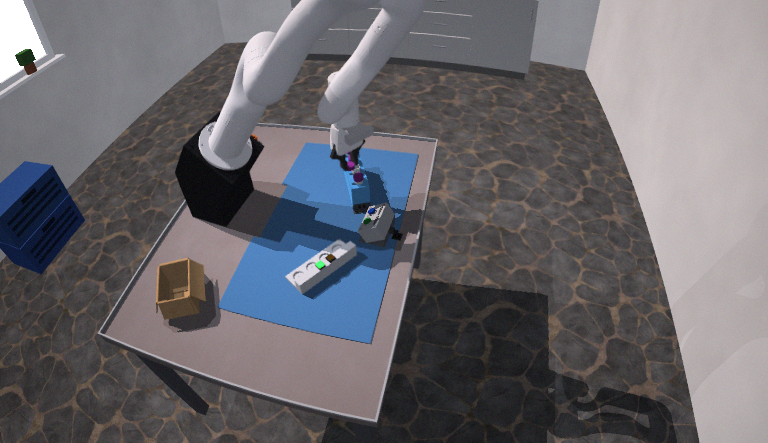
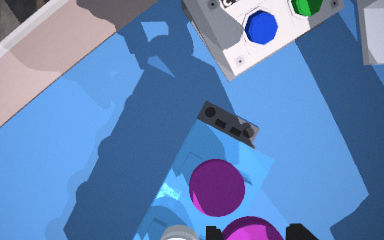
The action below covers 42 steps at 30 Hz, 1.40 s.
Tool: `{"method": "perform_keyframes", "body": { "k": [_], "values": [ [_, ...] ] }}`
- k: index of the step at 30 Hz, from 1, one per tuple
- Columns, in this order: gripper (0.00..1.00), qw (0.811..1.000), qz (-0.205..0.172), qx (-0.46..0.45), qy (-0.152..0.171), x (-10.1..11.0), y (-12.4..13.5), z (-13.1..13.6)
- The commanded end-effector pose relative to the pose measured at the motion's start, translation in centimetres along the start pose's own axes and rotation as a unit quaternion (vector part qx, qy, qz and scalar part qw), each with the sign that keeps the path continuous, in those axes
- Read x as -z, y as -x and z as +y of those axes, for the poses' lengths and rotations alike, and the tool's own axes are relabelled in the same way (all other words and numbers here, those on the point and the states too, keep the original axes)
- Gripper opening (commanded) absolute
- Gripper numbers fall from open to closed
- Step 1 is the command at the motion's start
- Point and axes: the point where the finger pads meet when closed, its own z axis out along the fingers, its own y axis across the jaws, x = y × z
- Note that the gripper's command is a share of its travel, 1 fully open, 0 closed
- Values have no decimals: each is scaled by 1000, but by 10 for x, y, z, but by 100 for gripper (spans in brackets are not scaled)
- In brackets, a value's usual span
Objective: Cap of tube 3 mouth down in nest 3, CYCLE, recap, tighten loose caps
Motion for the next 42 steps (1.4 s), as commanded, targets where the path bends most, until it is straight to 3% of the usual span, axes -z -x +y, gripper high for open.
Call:
{"method": "perform_keyframes", "body": {
  "k": [1, 4, 14, 25, 42],
  "values": [
    [0, 1000, 6, 1, 9, -2, 13, -26],
    [0, 1000, 6, 1, 9, -2, 21, -40],
    [0, 1000, 6, 1, 9, -2, 21, -40],
    [0, 1000, 6, 1, 9, -27, 21, -40],
    [0, 1000, 6, 1, 9, -28, 21, -40]
  ]
}}
